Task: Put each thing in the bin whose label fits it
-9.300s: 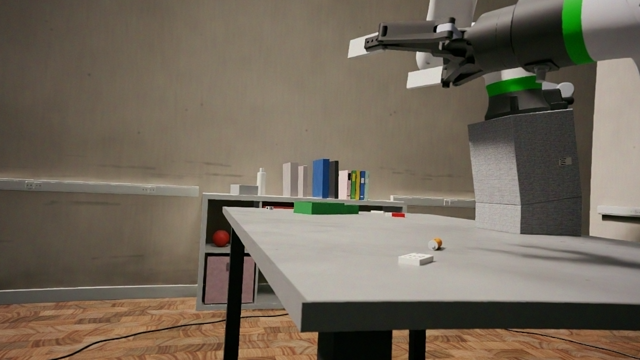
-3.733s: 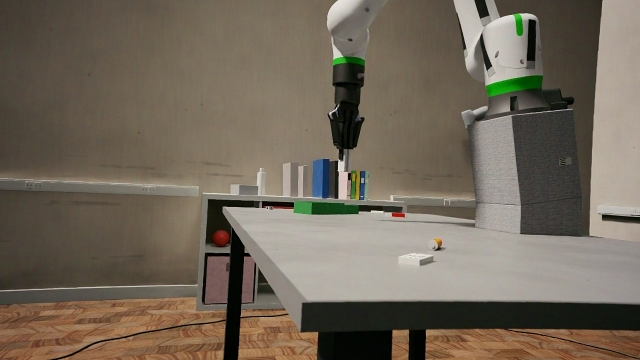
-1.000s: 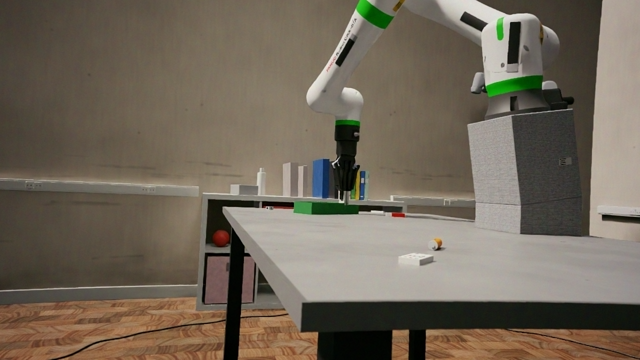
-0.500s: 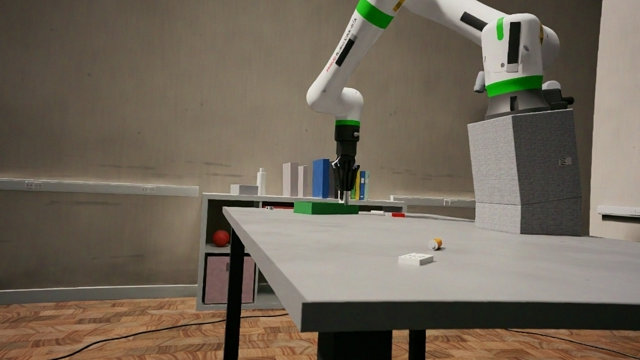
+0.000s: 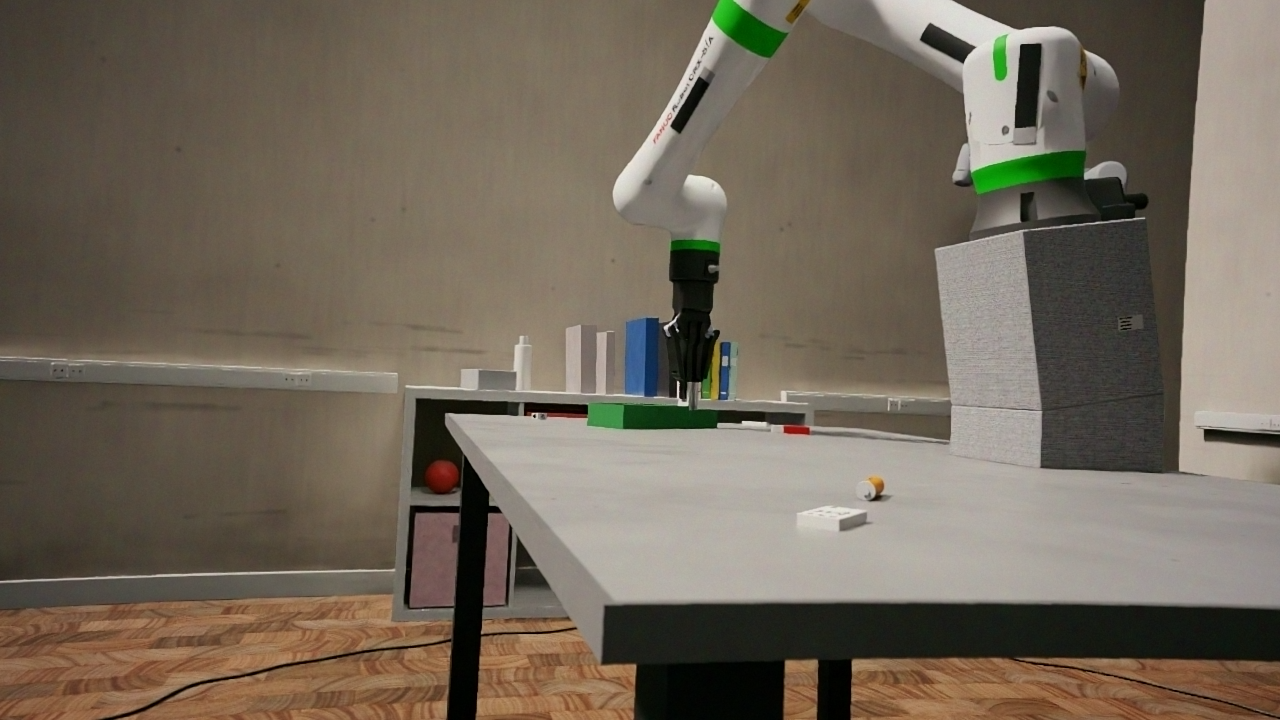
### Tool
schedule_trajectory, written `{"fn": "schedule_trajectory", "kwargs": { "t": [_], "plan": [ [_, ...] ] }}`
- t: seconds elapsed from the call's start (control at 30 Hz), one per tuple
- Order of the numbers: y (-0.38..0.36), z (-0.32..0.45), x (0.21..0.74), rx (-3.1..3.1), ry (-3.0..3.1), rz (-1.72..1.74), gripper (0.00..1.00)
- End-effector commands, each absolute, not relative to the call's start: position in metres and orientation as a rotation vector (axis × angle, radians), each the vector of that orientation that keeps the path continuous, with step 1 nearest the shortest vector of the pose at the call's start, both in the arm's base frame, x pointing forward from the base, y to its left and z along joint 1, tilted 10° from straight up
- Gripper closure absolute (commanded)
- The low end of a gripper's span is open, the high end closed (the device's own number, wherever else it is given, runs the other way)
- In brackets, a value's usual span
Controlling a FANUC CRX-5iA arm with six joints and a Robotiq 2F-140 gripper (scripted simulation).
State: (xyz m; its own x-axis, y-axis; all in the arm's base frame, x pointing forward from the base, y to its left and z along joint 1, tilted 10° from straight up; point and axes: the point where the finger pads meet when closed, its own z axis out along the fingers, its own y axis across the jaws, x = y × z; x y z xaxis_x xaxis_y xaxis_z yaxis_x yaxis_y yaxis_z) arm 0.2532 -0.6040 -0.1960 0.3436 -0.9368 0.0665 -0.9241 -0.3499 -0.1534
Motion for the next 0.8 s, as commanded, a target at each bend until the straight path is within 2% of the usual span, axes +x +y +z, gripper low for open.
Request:
{"fn": "schedule_trajectory", "kwargs": {
  "t": [0.0, 0.77],
  "plan": [
    [-0.604, -0.196, 0.253, -2.502, 1.737, -0.218, 0.85],
    [-0.604, -0.175, 0.25, -2.502, 1.737, -0.218, 0.85]
  ]
}}
